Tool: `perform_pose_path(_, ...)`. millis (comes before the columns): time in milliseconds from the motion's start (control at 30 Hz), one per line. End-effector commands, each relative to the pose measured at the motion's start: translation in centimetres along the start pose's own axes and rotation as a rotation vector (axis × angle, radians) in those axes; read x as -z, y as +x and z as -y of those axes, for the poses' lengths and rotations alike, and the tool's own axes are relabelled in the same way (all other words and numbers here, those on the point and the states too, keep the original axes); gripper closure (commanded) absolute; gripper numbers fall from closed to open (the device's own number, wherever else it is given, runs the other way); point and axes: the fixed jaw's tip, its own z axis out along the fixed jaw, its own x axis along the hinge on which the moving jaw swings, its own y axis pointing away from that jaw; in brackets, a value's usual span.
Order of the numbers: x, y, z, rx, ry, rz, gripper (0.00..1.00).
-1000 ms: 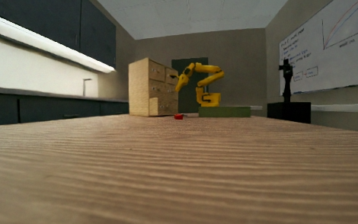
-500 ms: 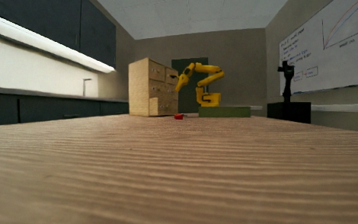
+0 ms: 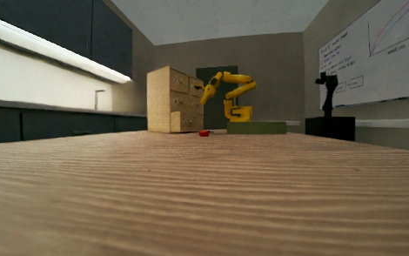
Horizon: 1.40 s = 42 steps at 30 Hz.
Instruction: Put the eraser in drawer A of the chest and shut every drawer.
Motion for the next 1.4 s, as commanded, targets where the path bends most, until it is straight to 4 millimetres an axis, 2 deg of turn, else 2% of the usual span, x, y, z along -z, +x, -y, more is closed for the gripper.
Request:
perform_pose_path(0, 0.2, -0.4, 0.2, -0.018, 0.007, 0.023, 0.79)
perform_pose_path(167, 0.2, -0.4, 0.2, -0.018, 0.007, 0.023, 0.79)
perform_pose_path(433, 6.1, -3.6, 0.5, -0.025, 0.020, 0.205, 0.77)
perform_pose_path(667, 11.7, -4.1, 0.5, -0.030, 0.033, 0.364, 0.76)
perform_pose_path(733, 11.7, -4.1, 0.5, -0.030, 0.033, 0.364, 0.76)
perform_pose_path(800, 12.6, -4.0, 0.5, -0.031, 0.035, 0.391, 0.75)
perform_pose_path(1300, 12.6, -4.0, 0.5, -0.031, 0.035, 0.391, 0.73)
perform_pose_path(1367, 12.7, -4.0, -0.1, 0.001, -0.002, 0.392, 0.73)
